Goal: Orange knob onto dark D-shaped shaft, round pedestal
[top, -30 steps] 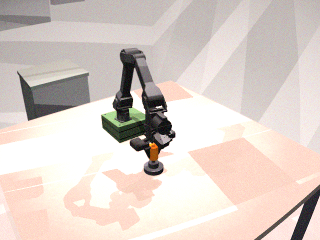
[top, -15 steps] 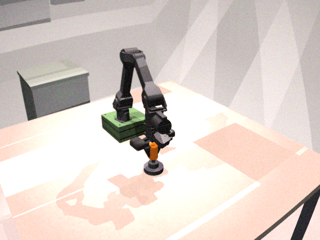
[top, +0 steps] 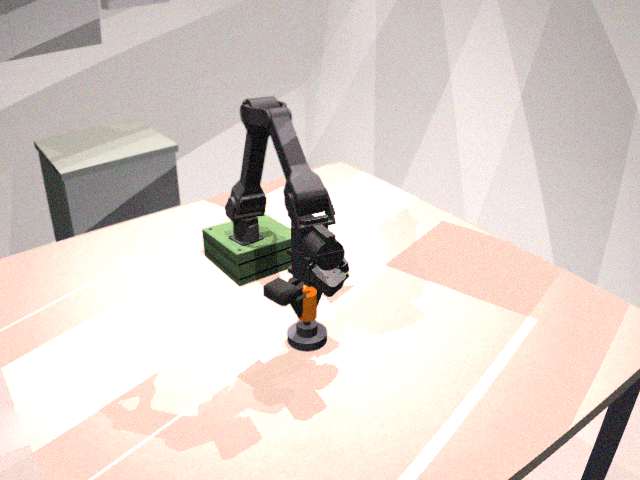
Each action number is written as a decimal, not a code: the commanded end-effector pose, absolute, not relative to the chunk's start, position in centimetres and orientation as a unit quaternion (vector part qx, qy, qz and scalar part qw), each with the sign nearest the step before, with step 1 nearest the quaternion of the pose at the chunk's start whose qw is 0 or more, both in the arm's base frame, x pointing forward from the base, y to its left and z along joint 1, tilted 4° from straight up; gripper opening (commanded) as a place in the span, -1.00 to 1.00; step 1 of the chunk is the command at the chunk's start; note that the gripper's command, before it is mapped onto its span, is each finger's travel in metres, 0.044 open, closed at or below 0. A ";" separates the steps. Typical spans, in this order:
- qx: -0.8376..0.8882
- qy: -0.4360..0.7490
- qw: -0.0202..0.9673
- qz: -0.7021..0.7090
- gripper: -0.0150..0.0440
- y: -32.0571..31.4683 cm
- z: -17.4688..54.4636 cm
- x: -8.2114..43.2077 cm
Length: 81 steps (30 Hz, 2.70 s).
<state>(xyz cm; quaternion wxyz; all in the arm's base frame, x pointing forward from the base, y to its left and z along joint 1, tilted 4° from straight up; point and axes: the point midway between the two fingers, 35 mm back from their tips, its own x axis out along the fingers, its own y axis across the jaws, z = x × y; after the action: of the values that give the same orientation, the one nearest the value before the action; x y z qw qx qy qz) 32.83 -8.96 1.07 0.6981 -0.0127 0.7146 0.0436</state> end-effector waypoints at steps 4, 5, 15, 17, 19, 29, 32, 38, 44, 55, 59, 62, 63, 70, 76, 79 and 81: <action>-0.017 0.712 0.700 0.045 -0.49 -9.1 0.9 33.1; -0.017 0.712 0.700 0.045 -0.49 -9.1 0.9 33.1; -0.017 0.712 0.700 0.045 -0.49 -9.0 1.2 33.0; -0.017 0.712 0.700 0.045 -0.49 -9.0 1.3 33.0; -0.020 0.712 0.700 0.048 -0.49 -9.0 1.4 32.9; -0.090 0.704 0.695 0.119 -0.49 -8.9 1.0 32.4; -0.090 0.704 0.695 0.119 -0.49 -8.9 1.0 32.5; -0.090 0.704 0.695 0.119 -0.49 -8.9 0.9 32.6; -0.090 0.704 0.695 0.119 -0.49 -8.9 0.9 32.7; -0.089 0.704 0.695 0.118 -0.49 -8.9 0.7 32.8; -0.089 0.704 0.695 0.118 -0.49 -8.9 0.6 32.9; -0.089 0.704 0.695 0.118 -0.49 -8.9 0.2 32.9; -0.089 0.704 0.695 0.118 -0.49 -8.9 0.1 32.9; -0.089 0.704 0.695 0.118 -0.49 -8.9 -0.5 32.9; -0.089 0.704 0.695 0.118 -0.49 -8.9 -0.9 32.9; -0.087 0.707 0.692 0.120 -0.49 -8.9 -0.7 32.7; -0.087 0.707 0.692 0.120 -0.49 -8.9 -0.7 32.7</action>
<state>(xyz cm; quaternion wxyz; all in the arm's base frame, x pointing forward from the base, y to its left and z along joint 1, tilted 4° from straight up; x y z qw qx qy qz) 32.71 -8.86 -0.72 0.6917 -0.0870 0.7068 0.1203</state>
